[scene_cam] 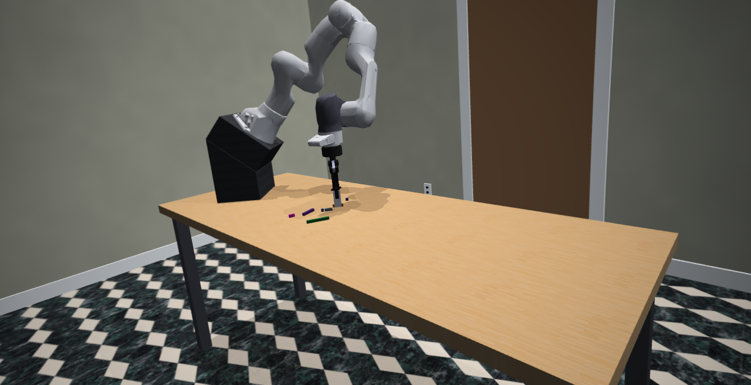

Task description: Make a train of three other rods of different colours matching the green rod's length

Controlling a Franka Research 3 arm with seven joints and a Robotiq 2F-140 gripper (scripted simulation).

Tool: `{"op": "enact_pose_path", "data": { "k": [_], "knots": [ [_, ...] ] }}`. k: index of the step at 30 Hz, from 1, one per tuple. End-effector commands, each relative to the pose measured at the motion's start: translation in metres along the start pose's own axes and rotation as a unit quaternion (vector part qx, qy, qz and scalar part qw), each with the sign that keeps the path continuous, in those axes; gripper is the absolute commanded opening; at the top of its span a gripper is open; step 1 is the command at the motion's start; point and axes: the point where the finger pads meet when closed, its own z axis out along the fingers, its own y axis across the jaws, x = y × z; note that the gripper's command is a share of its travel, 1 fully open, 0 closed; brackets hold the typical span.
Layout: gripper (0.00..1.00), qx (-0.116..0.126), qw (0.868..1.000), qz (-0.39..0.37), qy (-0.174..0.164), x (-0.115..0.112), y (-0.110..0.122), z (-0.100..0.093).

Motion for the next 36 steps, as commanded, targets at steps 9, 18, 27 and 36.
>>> {"op": "enact_pose_path", "data": {
  "k": [9,18,27,36],
  "knots": [
    [0.03,0.001,1.000,-0.001,0.000,0.000,-0.002,0.001],
    [0.03,0.001,1.000,-0.001,0.000,0.000,-0.002,0.008],
    [0.03,0.001,1.000,-0.001,0.000,0.000,-0.002,0.011],
    [0.03,0.001,1.000,-0.001,0.000,0.000,-0.002,0.011]
  ]
}}
